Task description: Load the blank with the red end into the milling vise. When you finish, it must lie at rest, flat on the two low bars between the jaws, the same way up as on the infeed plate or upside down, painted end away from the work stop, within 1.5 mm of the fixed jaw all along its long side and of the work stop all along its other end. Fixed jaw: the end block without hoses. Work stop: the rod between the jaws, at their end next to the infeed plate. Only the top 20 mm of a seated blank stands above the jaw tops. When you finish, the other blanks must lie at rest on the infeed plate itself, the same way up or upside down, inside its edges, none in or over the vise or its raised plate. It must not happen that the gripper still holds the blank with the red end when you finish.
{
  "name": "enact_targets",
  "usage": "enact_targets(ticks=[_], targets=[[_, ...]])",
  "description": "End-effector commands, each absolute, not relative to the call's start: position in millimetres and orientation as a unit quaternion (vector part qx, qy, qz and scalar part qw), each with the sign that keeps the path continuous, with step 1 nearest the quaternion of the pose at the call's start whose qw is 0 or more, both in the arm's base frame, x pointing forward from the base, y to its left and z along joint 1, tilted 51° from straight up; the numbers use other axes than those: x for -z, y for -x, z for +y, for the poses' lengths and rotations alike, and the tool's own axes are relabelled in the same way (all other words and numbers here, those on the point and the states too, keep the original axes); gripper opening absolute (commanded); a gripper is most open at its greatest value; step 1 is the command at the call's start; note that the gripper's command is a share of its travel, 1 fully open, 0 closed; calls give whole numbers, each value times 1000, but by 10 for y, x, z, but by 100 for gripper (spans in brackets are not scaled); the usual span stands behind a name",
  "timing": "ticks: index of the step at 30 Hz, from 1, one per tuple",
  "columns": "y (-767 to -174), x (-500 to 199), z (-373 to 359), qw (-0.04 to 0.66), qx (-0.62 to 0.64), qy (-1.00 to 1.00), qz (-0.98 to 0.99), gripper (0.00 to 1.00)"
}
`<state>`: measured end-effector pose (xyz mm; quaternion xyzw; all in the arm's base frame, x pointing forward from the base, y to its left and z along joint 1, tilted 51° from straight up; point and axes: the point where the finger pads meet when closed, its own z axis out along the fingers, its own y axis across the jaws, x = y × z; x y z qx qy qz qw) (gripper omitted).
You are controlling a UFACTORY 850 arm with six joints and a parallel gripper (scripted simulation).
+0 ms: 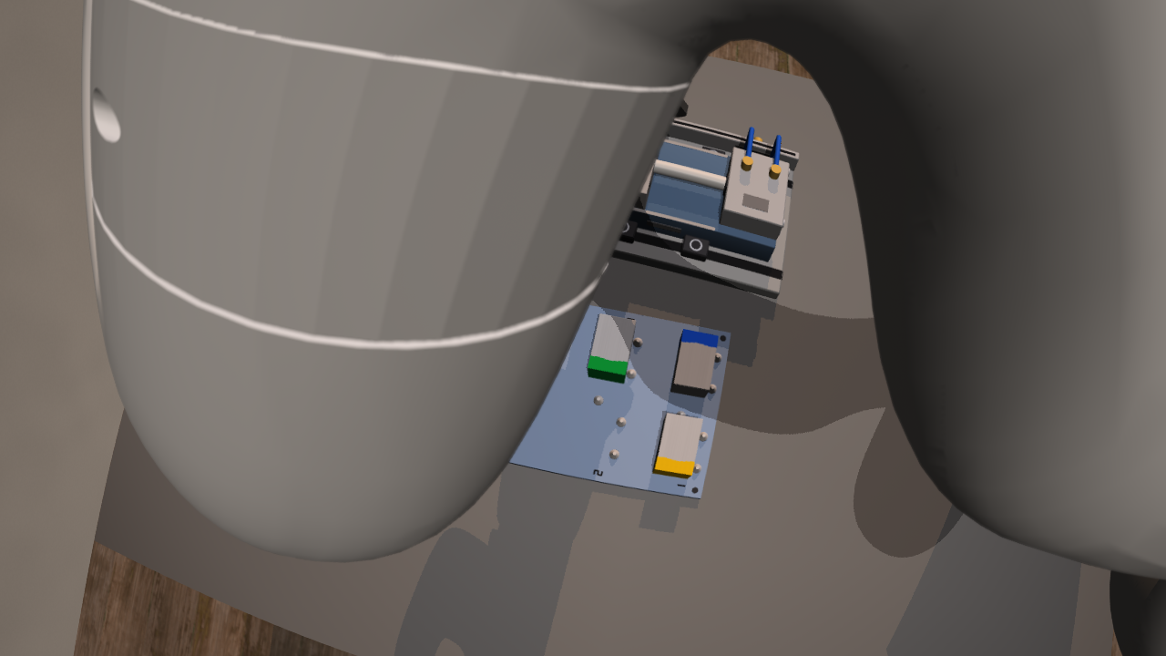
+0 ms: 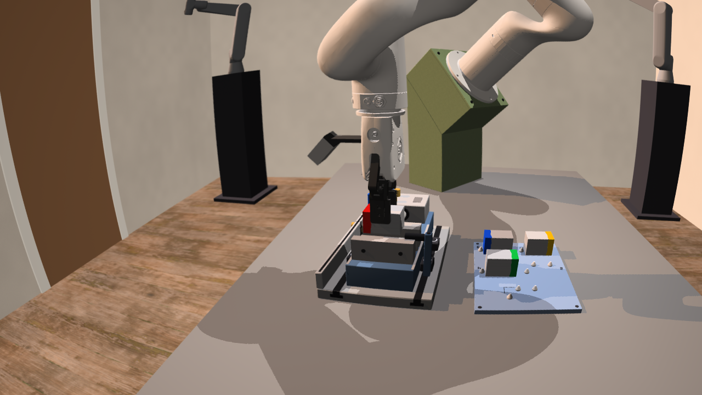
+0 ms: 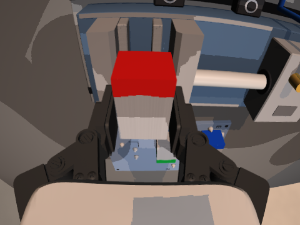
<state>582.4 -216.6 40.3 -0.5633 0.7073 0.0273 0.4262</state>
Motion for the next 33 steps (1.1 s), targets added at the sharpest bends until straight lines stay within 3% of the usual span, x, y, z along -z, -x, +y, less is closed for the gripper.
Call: enact_targets(ticks=[1,33], targets=[[-5826,-408,-2174,426,-27,563,707,0],[-5843,-389,-2159,426,-27,563,707,0]])
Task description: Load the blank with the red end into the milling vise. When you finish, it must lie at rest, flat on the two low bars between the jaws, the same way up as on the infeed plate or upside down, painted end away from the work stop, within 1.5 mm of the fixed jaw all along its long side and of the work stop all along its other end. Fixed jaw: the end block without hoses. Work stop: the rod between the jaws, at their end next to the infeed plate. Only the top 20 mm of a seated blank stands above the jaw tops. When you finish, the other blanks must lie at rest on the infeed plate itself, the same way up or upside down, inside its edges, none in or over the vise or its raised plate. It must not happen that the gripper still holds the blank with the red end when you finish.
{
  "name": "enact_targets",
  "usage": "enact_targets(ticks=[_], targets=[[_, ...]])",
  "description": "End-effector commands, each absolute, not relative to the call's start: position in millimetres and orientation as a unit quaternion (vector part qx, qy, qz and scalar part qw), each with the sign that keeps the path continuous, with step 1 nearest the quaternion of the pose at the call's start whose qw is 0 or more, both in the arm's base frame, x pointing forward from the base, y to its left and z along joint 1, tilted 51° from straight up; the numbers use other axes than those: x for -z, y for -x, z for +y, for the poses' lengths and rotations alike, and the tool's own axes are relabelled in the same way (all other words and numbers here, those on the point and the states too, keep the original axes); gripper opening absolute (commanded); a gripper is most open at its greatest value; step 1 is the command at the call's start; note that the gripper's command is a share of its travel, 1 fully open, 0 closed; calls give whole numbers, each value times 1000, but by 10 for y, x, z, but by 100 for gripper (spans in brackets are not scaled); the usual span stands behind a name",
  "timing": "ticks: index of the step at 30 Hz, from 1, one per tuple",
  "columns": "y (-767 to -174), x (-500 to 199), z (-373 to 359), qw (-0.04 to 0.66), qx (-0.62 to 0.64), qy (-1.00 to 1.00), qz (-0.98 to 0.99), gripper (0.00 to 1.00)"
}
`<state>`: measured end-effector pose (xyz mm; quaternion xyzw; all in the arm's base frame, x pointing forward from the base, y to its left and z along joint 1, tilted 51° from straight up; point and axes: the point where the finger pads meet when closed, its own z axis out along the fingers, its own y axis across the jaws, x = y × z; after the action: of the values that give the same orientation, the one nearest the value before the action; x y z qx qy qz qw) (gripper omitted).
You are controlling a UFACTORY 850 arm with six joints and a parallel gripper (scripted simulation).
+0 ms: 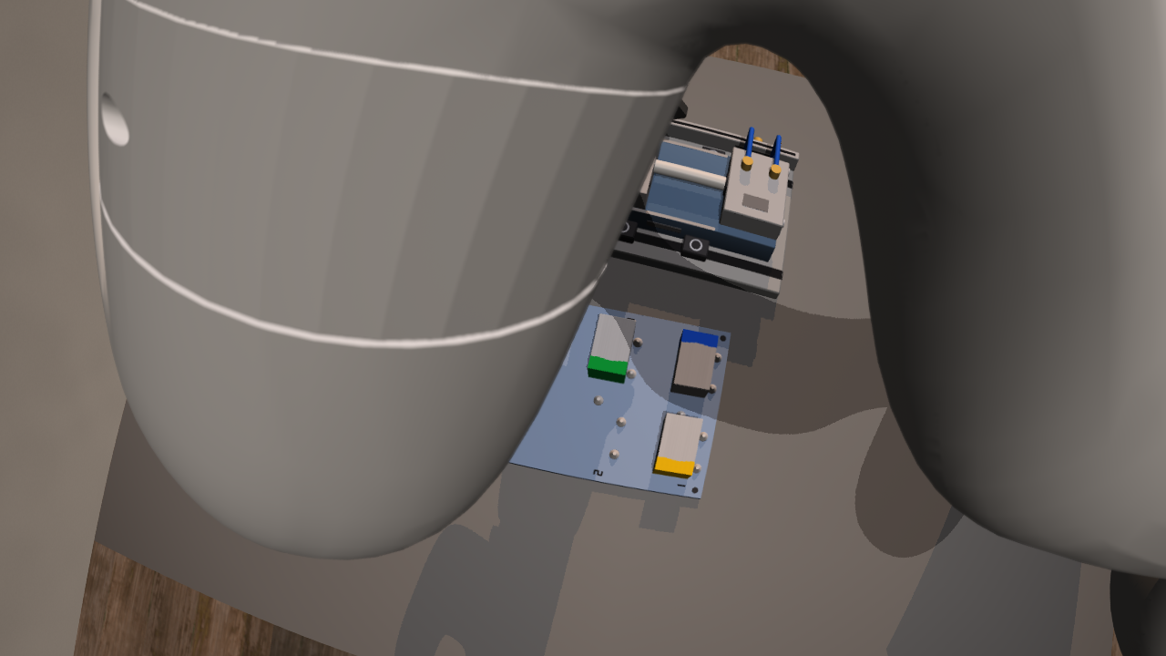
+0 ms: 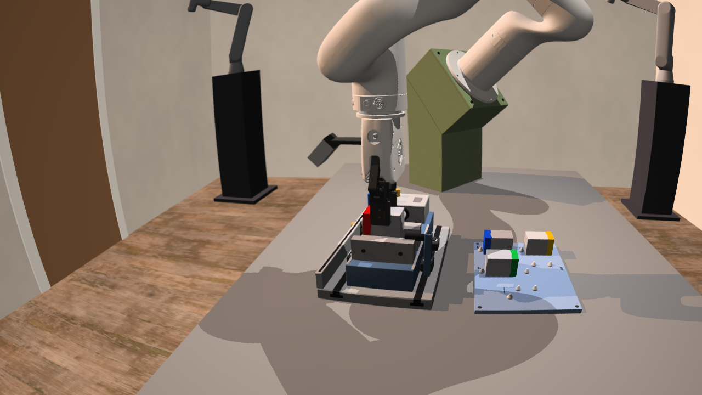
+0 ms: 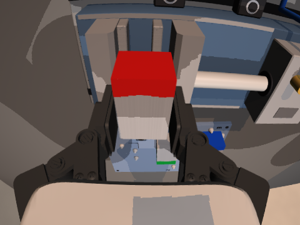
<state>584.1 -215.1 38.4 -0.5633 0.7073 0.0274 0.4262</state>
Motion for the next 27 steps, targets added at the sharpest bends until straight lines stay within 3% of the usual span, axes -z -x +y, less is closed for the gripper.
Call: enact_targets(ticks=[1,27], targets=[[-5843,-389,-2159,426,-27,563,707,0],[-5858,-373,-2146,426,-27,563,707,0]])
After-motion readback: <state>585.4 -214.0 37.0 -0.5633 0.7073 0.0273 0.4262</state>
